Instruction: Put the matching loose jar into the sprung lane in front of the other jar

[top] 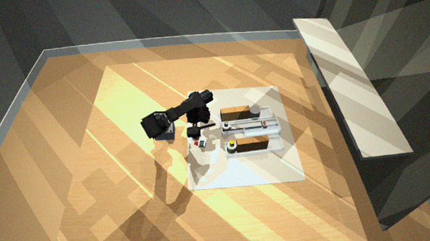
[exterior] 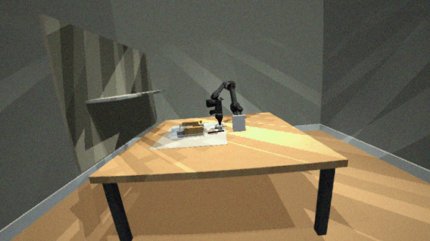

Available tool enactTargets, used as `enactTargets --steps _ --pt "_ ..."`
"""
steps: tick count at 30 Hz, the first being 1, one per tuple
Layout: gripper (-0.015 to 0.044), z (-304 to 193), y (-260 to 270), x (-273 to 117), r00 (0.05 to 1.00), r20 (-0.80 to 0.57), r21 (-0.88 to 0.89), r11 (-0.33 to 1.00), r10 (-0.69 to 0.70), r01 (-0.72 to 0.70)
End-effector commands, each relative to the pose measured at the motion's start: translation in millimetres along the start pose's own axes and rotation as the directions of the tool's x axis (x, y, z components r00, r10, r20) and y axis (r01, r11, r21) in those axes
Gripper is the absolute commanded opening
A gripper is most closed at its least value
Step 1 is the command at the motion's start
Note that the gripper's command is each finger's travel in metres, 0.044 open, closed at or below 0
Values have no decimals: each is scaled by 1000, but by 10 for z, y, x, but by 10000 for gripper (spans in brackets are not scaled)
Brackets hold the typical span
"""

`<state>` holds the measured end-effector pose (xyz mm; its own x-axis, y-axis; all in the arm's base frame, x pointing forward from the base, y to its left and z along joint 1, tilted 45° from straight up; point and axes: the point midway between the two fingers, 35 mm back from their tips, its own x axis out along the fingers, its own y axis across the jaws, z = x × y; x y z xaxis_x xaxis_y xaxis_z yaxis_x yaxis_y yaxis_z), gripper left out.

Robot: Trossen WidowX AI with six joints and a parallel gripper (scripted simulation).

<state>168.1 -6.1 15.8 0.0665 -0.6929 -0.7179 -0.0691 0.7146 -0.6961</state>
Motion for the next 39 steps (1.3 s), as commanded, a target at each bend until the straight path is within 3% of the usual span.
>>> enactTargets --steps 1,18,28,34,39 --pt "440 -6 -9 65 1000 0 -5 1000 -7 7" --pt "440 -12 -18 309 1000 0 -5 1000 -9 9" --pt "177 -12 -18 309 1000 0 -5 1000 -9 9" --pt "138 -12 -18 309 1000 0 -5 1000 -9 9" --pt "6 9 0 186 1000 2 -6 1000 -3 3"
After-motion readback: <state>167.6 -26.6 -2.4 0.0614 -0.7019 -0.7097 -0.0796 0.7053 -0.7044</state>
